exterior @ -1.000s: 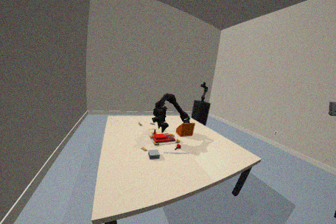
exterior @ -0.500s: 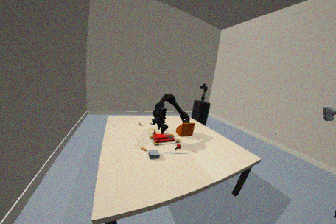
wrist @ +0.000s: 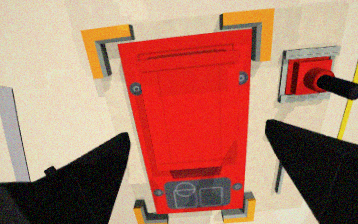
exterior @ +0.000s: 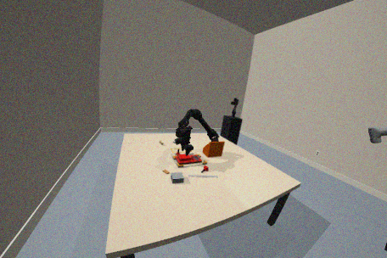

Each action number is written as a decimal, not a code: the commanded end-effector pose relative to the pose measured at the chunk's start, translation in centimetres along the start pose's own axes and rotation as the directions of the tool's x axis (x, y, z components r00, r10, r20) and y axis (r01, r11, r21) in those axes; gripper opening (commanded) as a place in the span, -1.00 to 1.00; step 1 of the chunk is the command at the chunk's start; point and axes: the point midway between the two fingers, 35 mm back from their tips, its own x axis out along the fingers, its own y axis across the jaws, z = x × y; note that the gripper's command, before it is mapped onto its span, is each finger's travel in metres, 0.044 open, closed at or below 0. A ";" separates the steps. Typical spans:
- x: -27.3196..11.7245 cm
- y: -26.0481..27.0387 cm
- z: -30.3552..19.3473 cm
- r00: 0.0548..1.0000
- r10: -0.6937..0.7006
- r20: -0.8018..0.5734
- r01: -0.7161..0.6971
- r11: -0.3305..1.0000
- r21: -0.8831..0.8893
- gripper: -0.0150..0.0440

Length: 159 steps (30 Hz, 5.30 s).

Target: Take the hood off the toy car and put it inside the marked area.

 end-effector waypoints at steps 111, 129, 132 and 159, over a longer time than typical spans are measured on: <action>1.8 0.1 -0.1 1.000 -0.002 -0.002 0.002 1.000 -0.002 -0.49; -1.3 0.2 -0.1 1.000 0.000 -0.002 0.000 1.000 -0.002 -0.49; -3.0 0.2 -0.1 1.000 0.000 -0.002 0.000 1.000 -0.002 -0.49; -3.6 -11.1 -0.9 1.000 0.009 -0.005 -0.010 1.000 -0.020 -0.49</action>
